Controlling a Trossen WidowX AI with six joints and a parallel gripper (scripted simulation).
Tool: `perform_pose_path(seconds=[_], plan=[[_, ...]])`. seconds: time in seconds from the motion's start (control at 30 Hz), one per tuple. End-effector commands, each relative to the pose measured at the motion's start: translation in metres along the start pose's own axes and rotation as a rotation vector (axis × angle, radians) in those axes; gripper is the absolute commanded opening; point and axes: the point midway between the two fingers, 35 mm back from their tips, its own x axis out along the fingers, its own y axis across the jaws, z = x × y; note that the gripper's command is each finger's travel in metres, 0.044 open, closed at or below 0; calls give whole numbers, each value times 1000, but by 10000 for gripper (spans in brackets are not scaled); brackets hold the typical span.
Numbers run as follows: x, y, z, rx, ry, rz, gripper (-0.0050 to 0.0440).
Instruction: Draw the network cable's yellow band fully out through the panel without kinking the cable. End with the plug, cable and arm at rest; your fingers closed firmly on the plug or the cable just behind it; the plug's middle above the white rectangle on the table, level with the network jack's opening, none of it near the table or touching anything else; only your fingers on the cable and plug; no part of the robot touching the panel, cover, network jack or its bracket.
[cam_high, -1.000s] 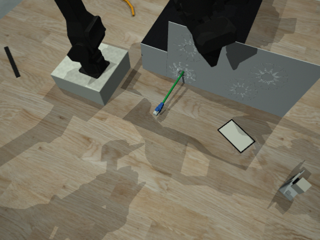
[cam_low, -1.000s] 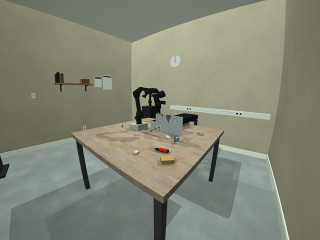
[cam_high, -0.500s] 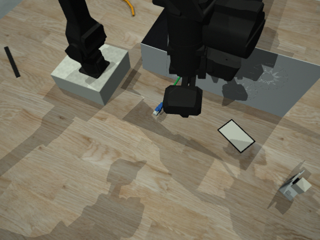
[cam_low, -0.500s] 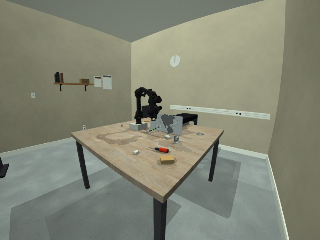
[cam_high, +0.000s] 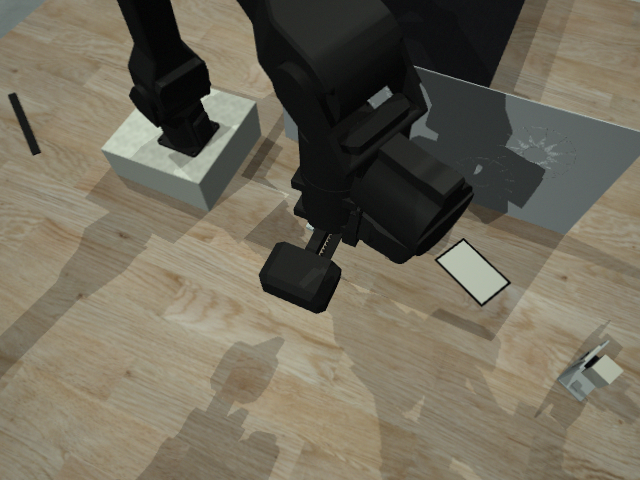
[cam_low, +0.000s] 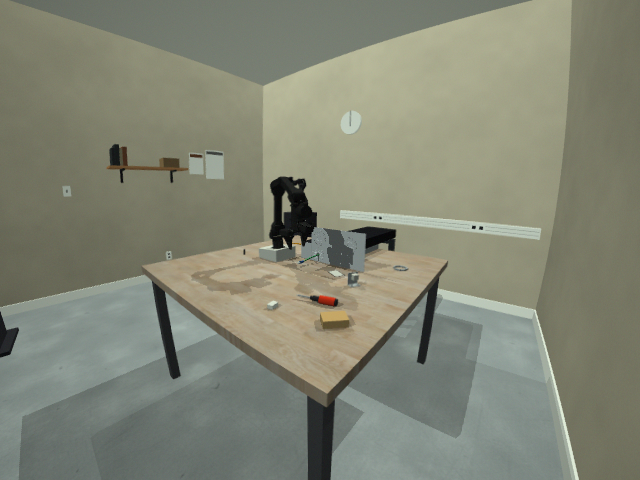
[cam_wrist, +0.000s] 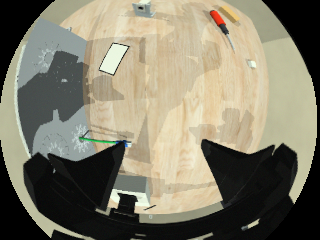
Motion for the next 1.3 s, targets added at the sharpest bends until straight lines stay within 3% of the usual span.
perform_pose_path(seconds=[0.0,0.13,1.17,1.27], plan=[[0,-4,2,54,-7,-1,440],[2,-3,1,130,-3,1,440],[21,-2,0,1469,4,-2,440],[21,-2,0,1502,4,-2,440]])
